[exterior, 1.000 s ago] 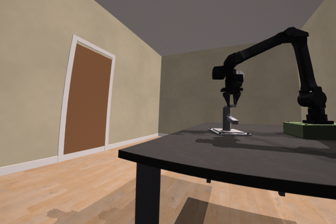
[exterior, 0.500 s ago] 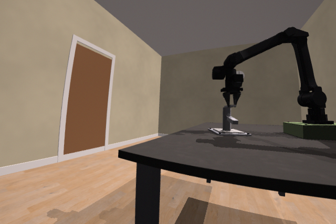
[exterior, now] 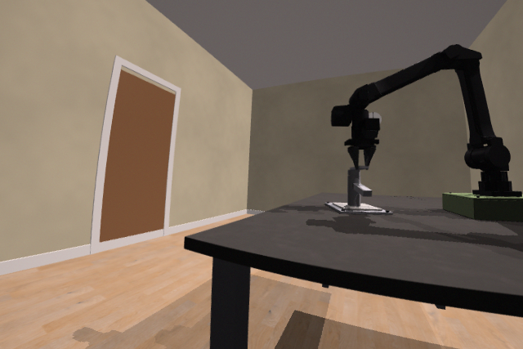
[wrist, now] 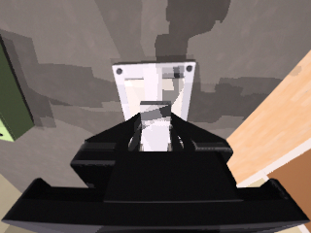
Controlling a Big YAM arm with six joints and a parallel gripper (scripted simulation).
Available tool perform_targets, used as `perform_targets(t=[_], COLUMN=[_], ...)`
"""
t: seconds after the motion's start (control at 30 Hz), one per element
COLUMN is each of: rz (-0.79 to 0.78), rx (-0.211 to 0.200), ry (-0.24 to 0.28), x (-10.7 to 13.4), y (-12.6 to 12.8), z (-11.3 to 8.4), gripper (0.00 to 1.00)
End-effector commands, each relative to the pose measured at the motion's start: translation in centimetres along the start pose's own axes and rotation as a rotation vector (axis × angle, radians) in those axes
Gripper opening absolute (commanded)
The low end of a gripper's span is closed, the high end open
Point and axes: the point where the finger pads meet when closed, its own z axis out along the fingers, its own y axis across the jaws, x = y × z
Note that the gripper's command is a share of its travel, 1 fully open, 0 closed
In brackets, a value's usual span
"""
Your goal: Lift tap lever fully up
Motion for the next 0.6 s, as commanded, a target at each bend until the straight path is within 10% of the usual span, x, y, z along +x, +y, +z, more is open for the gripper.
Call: perform_targets(t=[0.0, 0.57], rz=[0.006, 0.005], rx=[0.0, 0.038], ry=[-0.001, 0.0], x=[-0.4, 0.4], y=[-0.7, -1.6], z=[0.2, -3.0], gripper=[0.0, 0.0])
